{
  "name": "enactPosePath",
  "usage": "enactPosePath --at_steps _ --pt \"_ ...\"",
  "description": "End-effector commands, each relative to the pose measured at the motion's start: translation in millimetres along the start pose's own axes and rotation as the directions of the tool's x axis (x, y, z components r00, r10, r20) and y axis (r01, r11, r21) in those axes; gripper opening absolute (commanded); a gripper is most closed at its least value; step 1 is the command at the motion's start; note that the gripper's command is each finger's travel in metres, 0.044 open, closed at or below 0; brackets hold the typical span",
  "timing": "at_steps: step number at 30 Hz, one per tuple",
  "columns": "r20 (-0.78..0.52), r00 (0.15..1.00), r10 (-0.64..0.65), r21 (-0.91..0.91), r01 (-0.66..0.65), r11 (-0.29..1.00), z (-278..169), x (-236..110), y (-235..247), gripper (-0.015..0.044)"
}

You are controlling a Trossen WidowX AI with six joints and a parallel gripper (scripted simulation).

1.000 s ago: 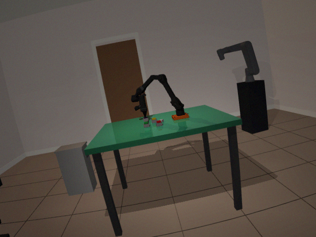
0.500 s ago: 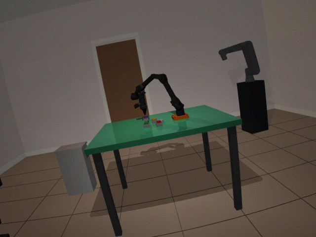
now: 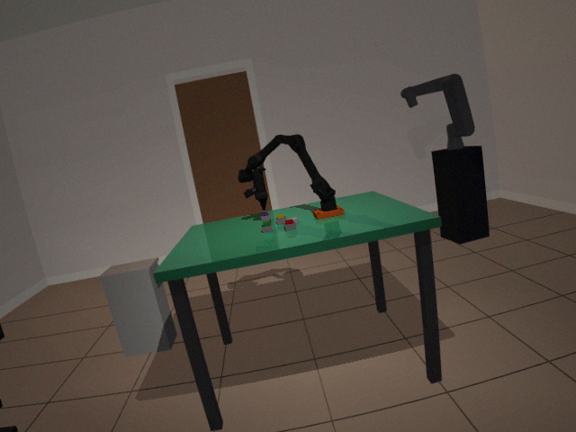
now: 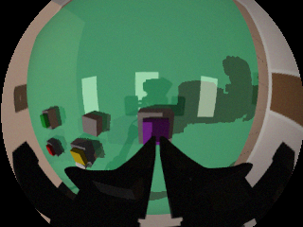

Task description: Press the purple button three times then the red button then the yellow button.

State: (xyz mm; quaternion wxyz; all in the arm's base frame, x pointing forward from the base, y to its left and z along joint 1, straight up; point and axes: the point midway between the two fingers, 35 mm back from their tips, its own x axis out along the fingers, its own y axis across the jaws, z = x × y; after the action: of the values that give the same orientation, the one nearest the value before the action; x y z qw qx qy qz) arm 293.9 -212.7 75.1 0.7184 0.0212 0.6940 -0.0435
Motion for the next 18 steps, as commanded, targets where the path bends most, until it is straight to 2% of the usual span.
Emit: enactPosePath --at_steps 1,18 --pt "-0.004 1.000 0.007 0.005 -0.007 1.000 -1.2 8.6 1.3 0.0020" --pt "-0.004 1.000 0.007 0.005 -0.007 1.000 -1.7 22.1 1.6 0.0020"
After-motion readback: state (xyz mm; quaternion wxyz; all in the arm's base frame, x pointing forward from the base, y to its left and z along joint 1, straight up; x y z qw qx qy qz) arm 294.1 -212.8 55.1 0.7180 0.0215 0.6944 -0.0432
